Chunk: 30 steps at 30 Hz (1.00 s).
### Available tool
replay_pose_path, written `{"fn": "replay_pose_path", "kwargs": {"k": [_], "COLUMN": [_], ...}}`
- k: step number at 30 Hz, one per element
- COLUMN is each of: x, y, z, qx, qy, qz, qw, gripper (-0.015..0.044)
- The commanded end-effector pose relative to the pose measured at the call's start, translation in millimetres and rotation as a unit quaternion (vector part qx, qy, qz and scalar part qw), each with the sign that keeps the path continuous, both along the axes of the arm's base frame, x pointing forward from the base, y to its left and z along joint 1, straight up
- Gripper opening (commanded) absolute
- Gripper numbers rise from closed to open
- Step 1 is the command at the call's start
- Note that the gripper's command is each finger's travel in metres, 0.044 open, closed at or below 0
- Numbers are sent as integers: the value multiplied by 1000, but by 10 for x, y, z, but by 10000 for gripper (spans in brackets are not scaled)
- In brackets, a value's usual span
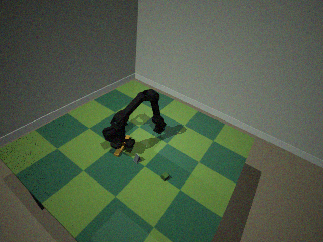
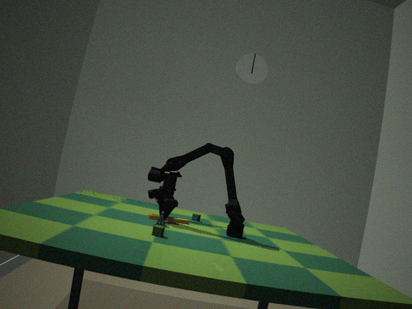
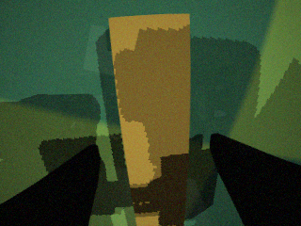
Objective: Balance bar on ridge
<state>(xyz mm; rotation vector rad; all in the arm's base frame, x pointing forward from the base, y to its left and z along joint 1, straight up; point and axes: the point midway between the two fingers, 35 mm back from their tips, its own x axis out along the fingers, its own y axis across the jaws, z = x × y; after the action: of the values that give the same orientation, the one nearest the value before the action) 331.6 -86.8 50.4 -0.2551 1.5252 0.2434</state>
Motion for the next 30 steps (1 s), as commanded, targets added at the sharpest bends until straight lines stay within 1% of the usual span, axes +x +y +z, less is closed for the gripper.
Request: {"fn": "replay_pose_path", "kwargs": {"k": [1, 6, 13, 20, 23, 30], "x": [-6, -6, -3, -3, 3, 25], "y": [-5, -5, 1, 1, -1, -8], "z": [-20, -20, -6, -6, 32, 209], "qx": [-2, -2, 0, 0, 0, 0], "qy": [3, 3, 1, 1, 1, 1], "qz": [-2, -2, 0, 0, 0, -1], "qw": [1000, 1000, 1000, 1000, 1000, 1000], "gripper": [315, 315, 131, 85, 6, 0]}}
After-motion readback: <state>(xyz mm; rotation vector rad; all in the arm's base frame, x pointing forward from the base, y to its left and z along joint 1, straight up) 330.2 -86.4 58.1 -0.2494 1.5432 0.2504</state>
